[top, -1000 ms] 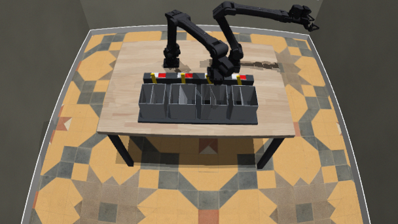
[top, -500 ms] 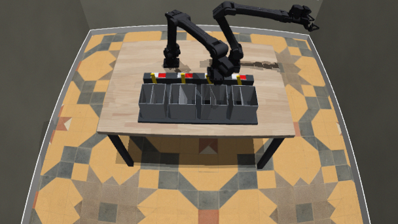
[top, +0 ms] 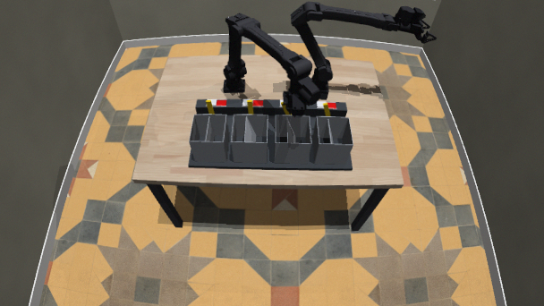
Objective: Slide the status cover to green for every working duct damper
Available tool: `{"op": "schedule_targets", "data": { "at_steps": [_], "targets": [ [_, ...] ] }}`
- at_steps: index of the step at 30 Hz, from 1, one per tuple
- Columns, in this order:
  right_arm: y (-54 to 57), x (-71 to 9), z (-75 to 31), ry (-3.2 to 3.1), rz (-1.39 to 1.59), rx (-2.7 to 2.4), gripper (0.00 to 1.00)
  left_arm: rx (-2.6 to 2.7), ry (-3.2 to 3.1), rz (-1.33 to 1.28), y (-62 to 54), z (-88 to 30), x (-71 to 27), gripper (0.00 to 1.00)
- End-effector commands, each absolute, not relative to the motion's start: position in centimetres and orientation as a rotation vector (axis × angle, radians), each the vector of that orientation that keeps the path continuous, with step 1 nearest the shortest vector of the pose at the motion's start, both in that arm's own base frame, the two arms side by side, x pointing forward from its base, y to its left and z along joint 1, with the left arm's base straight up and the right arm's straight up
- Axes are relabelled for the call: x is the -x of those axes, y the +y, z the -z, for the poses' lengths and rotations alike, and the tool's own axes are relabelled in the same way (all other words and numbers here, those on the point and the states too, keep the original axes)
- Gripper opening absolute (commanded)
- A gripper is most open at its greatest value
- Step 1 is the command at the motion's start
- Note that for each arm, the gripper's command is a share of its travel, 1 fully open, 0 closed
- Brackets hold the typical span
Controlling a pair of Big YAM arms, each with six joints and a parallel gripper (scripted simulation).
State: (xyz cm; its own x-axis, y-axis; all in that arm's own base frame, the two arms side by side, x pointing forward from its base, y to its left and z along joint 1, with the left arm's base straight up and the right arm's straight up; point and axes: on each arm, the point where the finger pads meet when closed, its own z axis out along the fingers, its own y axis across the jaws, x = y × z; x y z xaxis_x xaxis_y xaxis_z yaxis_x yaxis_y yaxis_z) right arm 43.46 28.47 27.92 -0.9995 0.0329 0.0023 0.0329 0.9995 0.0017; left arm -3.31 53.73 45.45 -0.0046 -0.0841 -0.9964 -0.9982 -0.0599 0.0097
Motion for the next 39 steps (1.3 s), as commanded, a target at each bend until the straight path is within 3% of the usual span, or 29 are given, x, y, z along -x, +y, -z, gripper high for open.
{"op": "schedule_targets", "data": {
  "at_steps": [1,19,32,39],
  "targets": [
    [29.0,-43.6,-28.3,-3.149,0.007,0.052,0.36,1.248,1.183,-1.248,54.4,-50.1,2.9,1.0],
    [28.7,-43.1,-29.1,-3.168,0.037,0.053,0.36,1.248,1.183,-1.248,54.4,-50.1,2.9,1.0],
    [23.7,-33.2,-25.9,-3.135,0.517,0.042,0.36,1.248,1.183,-1.248,54.4,-50.1,2.9,1.0],
    [24.0,-32.8,-25.0,-3.115,0.537,0.031,0.36,1.248,1.183,-1.248,54.4,-50.1,2.9,1.0]
  ]
}}
